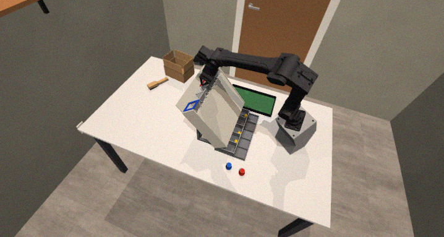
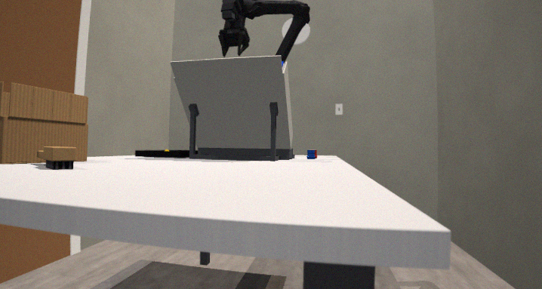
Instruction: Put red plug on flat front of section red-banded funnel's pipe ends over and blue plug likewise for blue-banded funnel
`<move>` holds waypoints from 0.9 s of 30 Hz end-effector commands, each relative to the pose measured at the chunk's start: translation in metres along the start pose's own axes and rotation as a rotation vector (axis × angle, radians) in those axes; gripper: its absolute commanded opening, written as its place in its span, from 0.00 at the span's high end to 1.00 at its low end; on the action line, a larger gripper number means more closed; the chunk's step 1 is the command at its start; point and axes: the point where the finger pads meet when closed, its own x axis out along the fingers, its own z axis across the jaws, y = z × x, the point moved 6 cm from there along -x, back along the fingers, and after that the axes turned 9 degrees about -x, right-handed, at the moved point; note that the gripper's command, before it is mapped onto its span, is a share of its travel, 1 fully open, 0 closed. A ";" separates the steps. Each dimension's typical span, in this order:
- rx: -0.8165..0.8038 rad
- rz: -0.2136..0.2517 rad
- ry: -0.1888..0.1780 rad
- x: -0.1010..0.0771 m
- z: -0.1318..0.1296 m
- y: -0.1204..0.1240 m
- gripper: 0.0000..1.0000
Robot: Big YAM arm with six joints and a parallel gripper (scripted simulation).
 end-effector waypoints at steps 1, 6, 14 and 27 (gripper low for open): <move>-0.031 -0.053 0.013 -0.019 0.000 -0.024 0.41; -0.031 -0.053 0.013 -0.019 0.000 -0.024 0.41; -0.031 -0.053 0.013 -0.019 0.000 -0.024 0.41; -0.031 -0.053 0.013 -0.025 0.000 -0.033 0.41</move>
